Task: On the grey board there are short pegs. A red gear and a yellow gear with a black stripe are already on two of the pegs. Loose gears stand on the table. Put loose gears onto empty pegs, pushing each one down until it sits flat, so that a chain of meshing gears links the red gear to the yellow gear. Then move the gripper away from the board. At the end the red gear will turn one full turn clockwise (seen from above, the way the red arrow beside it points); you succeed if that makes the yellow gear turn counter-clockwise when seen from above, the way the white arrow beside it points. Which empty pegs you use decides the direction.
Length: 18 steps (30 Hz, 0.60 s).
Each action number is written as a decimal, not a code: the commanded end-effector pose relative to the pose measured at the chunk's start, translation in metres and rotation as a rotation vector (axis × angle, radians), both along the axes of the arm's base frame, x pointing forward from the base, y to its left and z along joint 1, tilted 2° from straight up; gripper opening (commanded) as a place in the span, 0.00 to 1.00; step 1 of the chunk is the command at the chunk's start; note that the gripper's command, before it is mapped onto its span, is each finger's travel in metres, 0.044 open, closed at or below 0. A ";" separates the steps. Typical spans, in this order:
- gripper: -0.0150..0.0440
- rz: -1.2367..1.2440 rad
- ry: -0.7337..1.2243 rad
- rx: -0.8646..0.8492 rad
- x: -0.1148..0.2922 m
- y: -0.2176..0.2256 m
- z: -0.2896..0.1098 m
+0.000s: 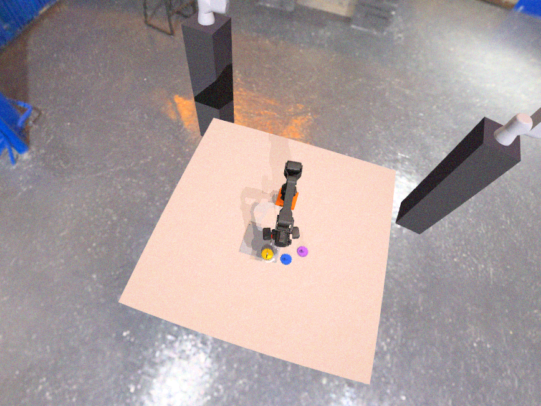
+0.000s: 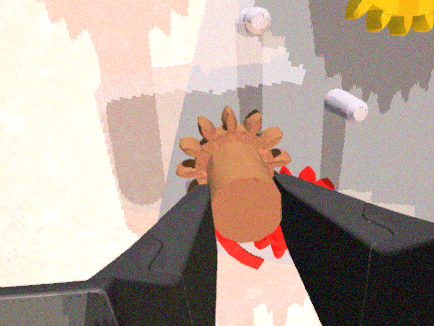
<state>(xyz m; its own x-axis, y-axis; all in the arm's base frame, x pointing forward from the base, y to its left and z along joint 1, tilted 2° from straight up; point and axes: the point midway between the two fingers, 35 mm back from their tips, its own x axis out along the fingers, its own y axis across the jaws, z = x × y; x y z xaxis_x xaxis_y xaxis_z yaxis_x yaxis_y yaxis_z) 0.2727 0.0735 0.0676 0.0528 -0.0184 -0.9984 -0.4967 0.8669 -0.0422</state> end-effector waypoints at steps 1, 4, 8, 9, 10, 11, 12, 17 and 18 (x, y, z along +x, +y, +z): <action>0.25 0.009 0.002 -0.001 0.000 0.000 -0.001; 0.25 -0.035 0.001 0.001 0.000 0.000 -0.002; 0.25 -0.123 -0.001 0.006 0.000 0.001 -0.002; 0.25 -0.152 -0.001 0.008 0.000 0.001 -0.002; 0.25 -0.181 -0.002 0.009 0.000 0.001 -0.002; 0.25 -0.207 -0.002 0.010 0.000 0.001 -0.003; 0.25 -0.232 -0.003 0.012 0.000 0.001 -0.003; 0.25 -0.364 -0.005 0.019 -0.001 0.000 -0.003; 0.25 -0.394 -0.006 0.020 -0.001 0.000 -0.003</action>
<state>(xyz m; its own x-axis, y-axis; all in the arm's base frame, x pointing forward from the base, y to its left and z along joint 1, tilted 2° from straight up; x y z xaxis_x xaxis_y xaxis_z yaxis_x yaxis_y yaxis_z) 0.2727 0.0741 0.0654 0.0530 -0.0187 -0.9984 -0.2122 0.9768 -0.0296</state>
